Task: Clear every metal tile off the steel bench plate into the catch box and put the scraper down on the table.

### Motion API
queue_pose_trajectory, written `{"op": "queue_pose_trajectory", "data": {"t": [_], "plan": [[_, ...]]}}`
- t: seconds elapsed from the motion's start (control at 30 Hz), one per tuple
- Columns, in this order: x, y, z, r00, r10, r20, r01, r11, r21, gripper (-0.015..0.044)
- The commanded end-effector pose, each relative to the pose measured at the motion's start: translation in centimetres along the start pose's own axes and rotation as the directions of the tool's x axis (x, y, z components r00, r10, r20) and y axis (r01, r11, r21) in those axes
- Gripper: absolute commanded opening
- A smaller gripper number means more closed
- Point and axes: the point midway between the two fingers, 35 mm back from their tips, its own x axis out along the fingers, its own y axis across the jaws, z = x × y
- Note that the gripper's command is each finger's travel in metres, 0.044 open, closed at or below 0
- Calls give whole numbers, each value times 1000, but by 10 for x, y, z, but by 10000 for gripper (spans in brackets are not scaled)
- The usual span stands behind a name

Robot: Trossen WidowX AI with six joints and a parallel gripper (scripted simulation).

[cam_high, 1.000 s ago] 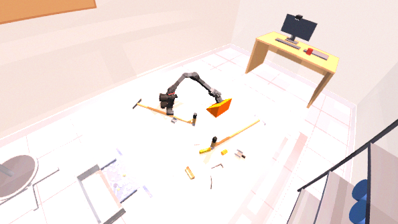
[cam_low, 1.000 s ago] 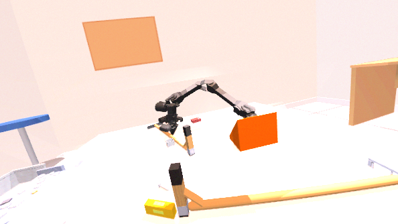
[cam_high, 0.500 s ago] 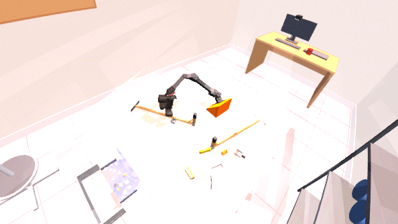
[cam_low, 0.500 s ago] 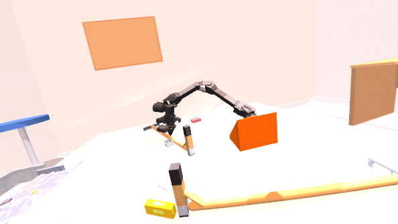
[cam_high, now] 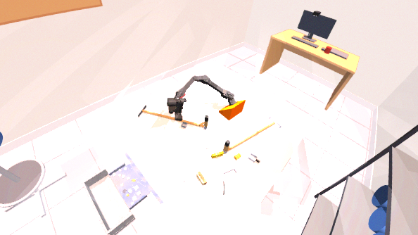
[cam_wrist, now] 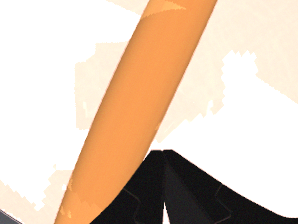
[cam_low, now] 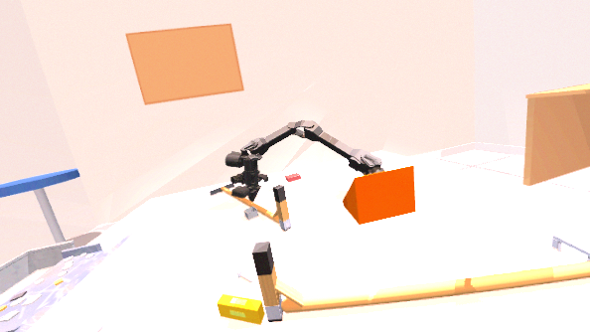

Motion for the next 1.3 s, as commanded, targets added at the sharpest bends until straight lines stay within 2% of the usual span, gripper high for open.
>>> {"op": "queue_pose_trajectory", "data": {"t": [0.0, 0.93, 1.27], "plan": [[1, 4, 2, 1000, -2, 0, 2, 1000, 5, 0], [5, 29, 13, 1000, -2, 2, 2, 1000, 6, 0], [-24, 27, 22, 1000, 6, 12, -6, 1000, 20, 0]]}}
